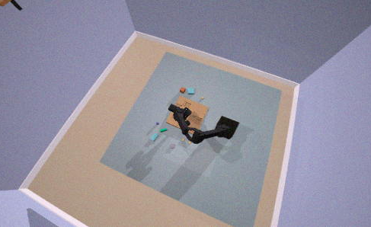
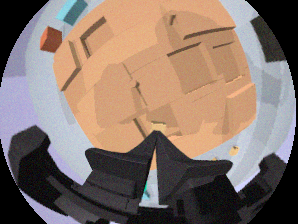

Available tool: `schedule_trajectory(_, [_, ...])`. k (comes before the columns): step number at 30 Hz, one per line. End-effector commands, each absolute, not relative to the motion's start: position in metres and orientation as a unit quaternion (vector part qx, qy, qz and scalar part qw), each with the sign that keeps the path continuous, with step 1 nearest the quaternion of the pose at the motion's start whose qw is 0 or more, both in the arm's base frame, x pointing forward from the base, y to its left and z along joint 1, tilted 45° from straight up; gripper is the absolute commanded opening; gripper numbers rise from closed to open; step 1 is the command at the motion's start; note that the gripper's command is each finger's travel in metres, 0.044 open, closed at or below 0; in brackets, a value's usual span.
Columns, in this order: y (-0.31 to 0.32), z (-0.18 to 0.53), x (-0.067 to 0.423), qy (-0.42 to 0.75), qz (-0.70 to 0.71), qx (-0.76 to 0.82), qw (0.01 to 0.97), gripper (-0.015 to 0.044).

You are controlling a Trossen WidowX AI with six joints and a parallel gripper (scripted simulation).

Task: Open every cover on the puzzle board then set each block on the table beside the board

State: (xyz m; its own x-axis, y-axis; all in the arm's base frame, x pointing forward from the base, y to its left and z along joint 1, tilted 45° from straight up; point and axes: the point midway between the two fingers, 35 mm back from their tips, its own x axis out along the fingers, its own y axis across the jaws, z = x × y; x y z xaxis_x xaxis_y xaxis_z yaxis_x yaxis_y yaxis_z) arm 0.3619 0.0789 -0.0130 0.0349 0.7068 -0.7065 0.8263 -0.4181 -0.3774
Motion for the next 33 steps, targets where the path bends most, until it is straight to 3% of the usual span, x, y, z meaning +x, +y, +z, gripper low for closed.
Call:
schedule_trajectory(1, [0.0812,-0.0154,0.3604,0.536,-0.444,0.715,0.064,0.0000])
schedule_trajectory(16, [0.0795,-0.0215,0.3572,0.546,-0.431,0.714,0.081,0.0000])
schedule_trajectory(30, [0.0794,-0.0217,0.3574,0.695,-0.042,0.540,0.474,0.0000])
schedule_trajectory(33, [0.0786,-0.0208,0.3575,0.695,-0.029,0.531,0.484,0.0000])
